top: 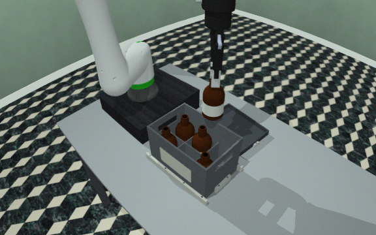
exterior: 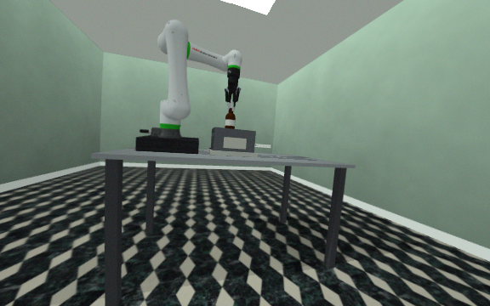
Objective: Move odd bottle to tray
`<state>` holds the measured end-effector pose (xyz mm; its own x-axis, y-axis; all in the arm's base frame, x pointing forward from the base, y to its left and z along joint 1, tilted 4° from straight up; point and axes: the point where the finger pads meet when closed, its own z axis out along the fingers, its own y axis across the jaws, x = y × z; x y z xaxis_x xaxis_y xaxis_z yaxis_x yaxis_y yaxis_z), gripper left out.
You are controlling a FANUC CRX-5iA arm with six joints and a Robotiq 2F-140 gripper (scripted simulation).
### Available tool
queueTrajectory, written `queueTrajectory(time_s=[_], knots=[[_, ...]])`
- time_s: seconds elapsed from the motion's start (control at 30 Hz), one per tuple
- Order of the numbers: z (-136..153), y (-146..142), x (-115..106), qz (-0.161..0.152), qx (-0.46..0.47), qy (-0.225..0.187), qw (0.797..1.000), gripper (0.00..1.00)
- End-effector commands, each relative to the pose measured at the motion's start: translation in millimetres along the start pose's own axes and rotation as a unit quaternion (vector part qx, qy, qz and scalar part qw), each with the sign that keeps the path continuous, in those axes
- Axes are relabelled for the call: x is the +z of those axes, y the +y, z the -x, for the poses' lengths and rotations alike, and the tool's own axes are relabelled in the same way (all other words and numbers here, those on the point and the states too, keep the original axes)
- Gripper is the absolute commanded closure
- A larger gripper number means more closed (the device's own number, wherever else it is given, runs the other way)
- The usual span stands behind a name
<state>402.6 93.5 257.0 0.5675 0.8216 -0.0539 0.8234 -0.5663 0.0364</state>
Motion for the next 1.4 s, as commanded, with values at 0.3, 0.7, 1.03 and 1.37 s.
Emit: queueTrajectory(time_s=[0.3,0.7,1.03,1.37], knots=[[-16.6,-17.0,-0.7,0.001,0.000,0.001,1.000,0.90],[-34.7,-36.2,-0.7,0.001,0.000,0.001,1.000,0.90],[-49.2,-51.5,-0.7,0.001,0.000,0.001,1.000,0.90],[-61.4,-64.5,-0.7,0.001,0.000,0.001,1.000,0.90]])
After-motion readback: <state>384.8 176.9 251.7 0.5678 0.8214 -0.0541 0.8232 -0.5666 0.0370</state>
